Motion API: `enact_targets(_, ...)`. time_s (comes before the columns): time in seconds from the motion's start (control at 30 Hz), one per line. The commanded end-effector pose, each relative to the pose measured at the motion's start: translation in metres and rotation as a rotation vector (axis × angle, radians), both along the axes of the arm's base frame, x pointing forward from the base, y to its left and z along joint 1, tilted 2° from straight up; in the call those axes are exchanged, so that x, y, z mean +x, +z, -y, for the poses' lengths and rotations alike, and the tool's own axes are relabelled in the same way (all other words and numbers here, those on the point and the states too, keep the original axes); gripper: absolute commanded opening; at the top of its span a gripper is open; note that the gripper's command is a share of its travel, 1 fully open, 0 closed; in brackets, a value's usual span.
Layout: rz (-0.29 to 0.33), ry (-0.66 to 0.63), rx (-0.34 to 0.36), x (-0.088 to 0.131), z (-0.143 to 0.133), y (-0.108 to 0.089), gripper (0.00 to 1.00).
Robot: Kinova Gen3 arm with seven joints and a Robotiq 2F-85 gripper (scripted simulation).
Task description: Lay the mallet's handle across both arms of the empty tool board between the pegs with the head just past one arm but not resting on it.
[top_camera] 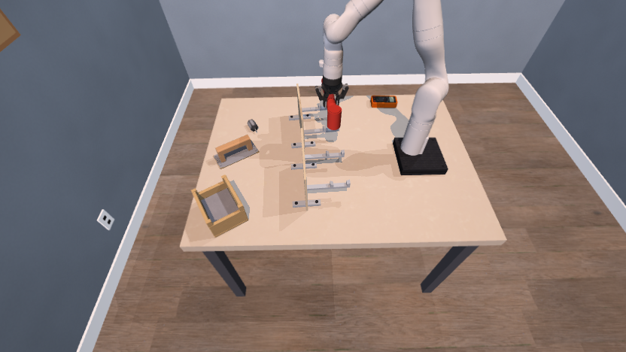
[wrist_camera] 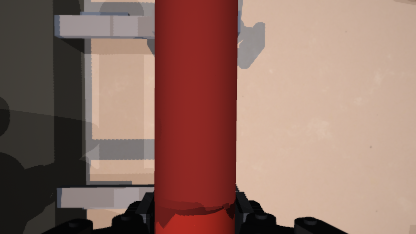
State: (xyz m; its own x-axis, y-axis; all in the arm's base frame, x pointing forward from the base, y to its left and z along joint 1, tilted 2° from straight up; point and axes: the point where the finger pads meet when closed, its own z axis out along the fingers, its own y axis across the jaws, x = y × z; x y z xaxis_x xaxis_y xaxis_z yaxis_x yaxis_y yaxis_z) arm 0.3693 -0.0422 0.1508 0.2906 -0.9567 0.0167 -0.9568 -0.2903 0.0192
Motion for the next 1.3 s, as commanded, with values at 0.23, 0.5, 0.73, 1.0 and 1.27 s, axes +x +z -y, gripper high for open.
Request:
enact_targets(0.23, 0.001, 0.009, 0.003, 0.001, 0.001, -0.007, 0.10)
enact_targets(0.5, -0.004, 0.009, 0.005, -0.001, 0.002, -0.047, 0.10)
enact_targets(0.73, -0.004, 0.009, 0.004, -0.002, 0.003, -0.080, 0.10)
enact_targets(1.0, 0.001, 0.009, 0.003, -0.001, 0.003, -0.084, 0.10)
enact_targets(1.27, 0.001, 0.009, 0.003, -0.001, 0.003, -0.091, 0.10)
